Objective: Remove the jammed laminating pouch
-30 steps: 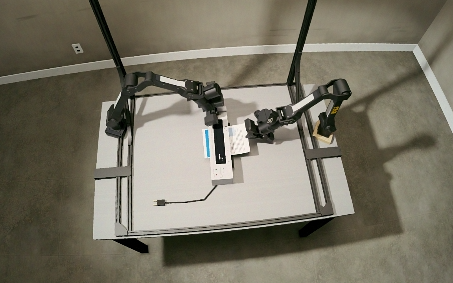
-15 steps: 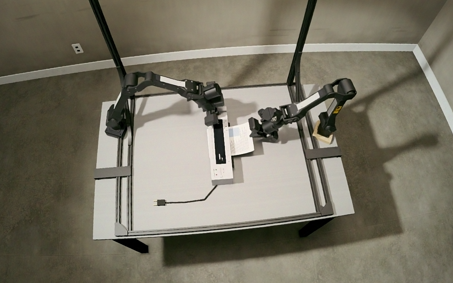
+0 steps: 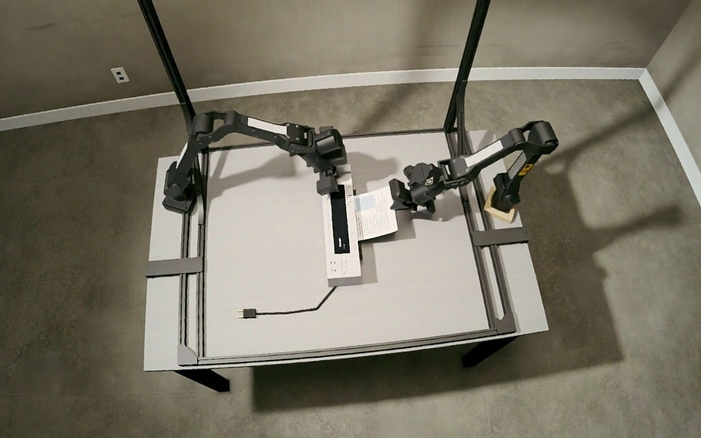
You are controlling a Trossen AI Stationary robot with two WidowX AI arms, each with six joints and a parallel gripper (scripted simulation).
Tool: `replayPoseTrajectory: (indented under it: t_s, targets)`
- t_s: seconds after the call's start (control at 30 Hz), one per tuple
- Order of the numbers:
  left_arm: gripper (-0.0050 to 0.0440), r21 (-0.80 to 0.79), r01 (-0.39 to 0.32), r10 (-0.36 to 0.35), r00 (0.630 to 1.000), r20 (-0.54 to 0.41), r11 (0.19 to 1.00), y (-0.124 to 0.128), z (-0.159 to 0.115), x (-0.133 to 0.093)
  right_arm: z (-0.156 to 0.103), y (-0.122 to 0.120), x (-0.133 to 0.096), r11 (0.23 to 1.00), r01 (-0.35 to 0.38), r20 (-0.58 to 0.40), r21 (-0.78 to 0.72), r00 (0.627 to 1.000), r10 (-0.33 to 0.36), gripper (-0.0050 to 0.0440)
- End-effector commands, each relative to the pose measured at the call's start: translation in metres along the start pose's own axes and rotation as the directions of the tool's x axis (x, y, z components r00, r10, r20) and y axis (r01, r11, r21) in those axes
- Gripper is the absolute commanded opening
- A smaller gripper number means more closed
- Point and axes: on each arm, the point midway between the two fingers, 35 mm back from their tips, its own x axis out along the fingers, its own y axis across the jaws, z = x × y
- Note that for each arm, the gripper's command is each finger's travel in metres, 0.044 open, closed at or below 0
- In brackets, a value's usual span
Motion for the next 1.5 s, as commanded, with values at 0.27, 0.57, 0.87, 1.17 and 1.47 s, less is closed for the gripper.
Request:
replayPoseTrajectory:
  t_s: [0.27, 0.57, 0.87, 1.17, 1.47]
  targets:
    - [-0.0050, 0.003, -0.011, 0.011, 1.000, 0.006, 1.000, 0.002, 0.002, -0.008, -0.006, 0.000, 0.008, 1.000, 0.001, -0.021, 0.003, 1.000, -0.001, -0.0050]
    - [-0.0050, 0.003, -0.010, 0.010, 1.000, 0.006, 1.000, 0.002, 0.002, -0.028, -0.006, 0.000, 0.008, 1.000, 0.001, -0.021, 0.003, 1.000, -0.001, -0.0050]
    - [-0.0050, 0.003, -0.010, 0.010, 1.000, 0.006, 1.000, 0.002, 0.002, -0.028, -0.006, 0.000, 0.008, 1.000, 0.001, -0.021, 0.003, 1.000, -0.001, -0.0050]
    - [-0.0050, 0.003, -0.009, 0.009, 1.000, 0.006, 1.000, 0.002, 0.001, -0.048, -0.006, 0.000, 0.008, 1.000, 0.001, -0.021, 0.003, 1.000, -0.001, -0.0050]
    - [-0.0050, 0.003, -0.009, 0.009, 1.000, 0.006, 1.000, 0.002, 0.001, -0.048, -0.006, 0.000, 0.008, 1.000, 0.001, -0.021, 0.003, 1.000, -0.001, -0.0050]
